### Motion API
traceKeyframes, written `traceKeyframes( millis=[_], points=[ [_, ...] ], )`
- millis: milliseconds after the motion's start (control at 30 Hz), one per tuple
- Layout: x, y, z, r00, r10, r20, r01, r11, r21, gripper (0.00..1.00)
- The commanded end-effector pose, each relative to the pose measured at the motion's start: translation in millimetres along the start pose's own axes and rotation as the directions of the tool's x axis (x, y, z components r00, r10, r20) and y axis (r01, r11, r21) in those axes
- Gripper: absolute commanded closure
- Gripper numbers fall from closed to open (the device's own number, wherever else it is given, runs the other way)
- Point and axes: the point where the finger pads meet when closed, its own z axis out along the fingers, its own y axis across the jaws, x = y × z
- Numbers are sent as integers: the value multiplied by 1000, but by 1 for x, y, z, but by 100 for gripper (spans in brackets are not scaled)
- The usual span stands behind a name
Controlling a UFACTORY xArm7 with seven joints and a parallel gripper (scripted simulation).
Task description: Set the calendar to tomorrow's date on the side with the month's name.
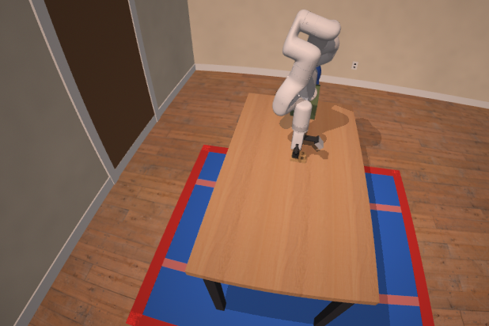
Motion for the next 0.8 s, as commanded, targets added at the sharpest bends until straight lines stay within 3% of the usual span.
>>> traceKeyframes(
  millis=[0, 767],
  points=[
    [0, 1, -3, 1000, 0, 0, 0, 1000, -1, 71],
    [0, 1, -16, 1000, 1, -1, -1, 1000, -2, 71]
  ],
)
